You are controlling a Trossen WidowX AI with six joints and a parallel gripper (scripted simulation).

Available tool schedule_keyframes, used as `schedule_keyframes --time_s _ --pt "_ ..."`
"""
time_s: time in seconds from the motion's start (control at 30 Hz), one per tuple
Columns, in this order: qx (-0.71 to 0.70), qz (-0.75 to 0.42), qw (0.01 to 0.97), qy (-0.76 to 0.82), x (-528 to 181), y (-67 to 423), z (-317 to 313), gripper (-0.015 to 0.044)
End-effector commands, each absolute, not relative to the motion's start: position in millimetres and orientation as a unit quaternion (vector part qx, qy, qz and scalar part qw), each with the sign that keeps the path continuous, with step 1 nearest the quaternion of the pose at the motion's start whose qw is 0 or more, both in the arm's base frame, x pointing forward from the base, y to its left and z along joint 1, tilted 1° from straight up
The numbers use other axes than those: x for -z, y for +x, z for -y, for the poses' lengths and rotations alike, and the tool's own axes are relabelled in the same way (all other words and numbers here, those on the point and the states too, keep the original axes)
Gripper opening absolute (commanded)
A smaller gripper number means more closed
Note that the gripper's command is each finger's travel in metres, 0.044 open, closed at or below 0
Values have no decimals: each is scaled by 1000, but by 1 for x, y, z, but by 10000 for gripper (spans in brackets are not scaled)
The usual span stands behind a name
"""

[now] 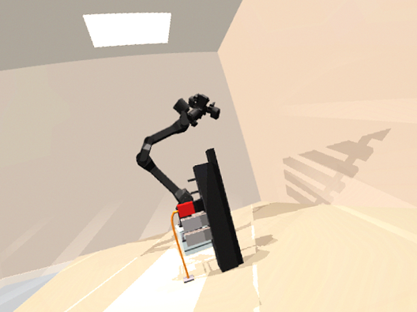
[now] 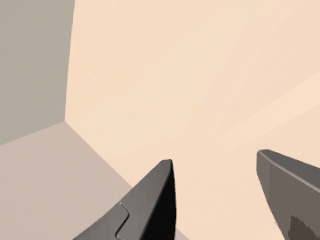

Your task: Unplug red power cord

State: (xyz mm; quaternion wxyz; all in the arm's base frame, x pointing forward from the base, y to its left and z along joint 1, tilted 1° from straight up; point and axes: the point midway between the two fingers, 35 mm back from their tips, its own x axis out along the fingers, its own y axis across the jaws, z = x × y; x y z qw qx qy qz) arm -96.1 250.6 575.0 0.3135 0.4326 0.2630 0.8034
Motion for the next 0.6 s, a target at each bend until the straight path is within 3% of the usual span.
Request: schedule_keyframes --time_s 0.0,0.57 --pt "-775 -257 386 429 -560 -68 -276 160" --pt "-592 -245 655 400 -485 91 -320 160"
